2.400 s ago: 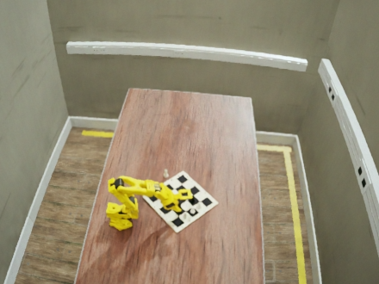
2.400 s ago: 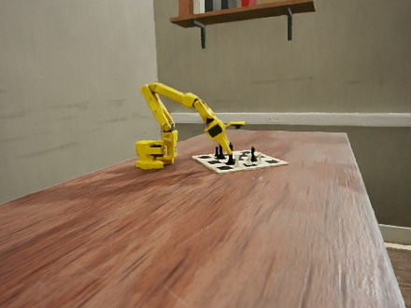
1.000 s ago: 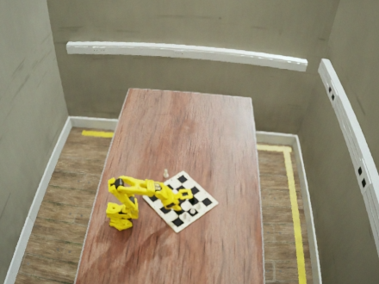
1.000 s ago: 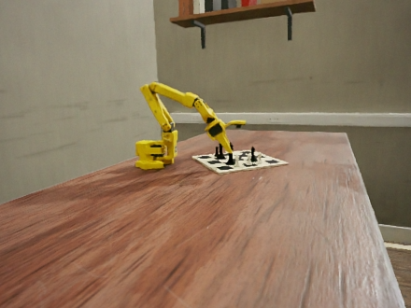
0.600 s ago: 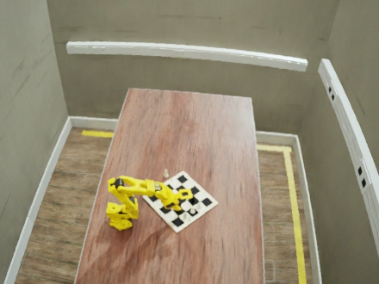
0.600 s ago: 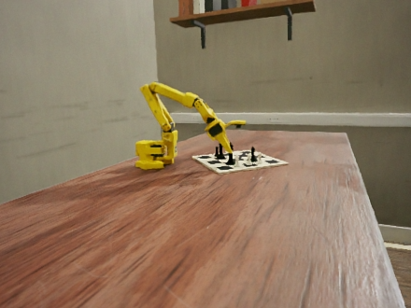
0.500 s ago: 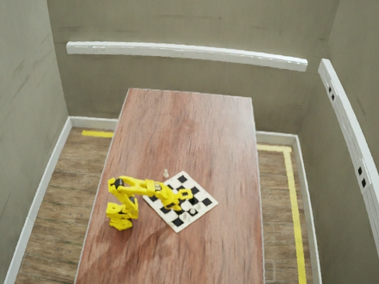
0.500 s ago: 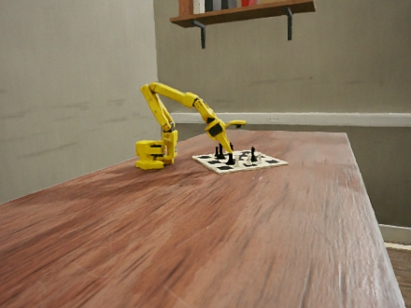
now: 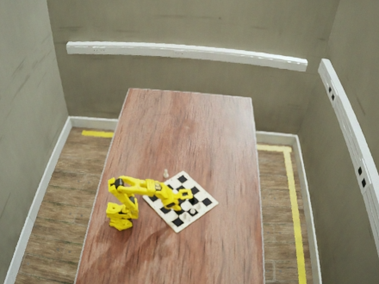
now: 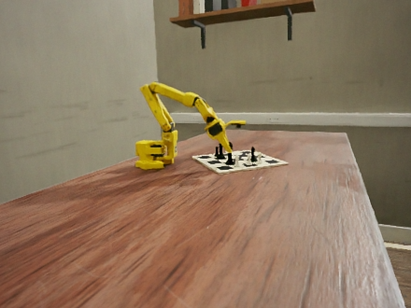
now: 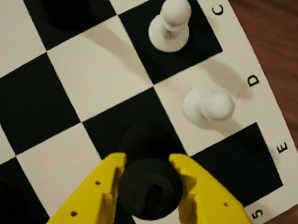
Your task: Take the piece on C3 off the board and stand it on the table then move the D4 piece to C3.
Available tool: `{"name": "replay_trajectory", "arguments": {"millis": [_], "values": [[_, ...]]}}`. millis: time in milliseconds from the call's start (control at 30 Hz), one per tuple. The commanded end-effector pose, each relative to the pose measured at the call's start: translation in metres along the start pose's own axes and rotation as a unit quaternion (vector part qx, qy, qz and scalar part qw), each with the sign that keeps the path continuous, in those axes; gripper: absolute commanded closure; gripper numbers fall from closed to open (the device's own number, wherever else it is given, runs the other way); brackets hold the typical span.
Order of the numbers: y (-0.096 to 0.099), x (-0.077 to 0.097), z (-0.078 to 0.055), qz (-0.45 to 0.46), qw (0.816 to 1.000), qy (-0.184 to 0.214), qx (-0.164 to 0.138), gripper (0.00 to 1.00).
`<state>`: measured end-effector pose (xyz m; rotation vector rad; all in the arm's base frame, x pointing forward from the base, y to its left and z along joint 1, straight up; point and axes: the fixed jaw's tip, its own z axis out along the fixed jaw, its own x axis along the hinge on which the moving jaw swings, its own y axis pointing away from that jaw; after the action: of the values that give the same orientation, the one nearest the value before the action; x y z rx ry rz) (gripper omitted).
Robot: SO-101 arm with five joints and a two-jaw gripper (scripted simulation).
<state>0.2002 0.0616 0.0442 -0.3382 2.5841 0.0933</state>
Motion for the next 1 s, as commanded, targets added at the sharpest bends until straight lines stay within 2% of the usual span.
{"name": "replay_trajectory", "arguments": {"millis": [0,400,967], "values": [[-0.002,-0.004,-0.004,-0.002,1.000,-0.004,0.002,1.00],[-0.003,-0.017,-0.026,-0.002,1.000,-0.004,0.003,1.00],[-0.002,-0.030,-0.049,-0.002,1.000,-0.004,0.003,1.00]]}}
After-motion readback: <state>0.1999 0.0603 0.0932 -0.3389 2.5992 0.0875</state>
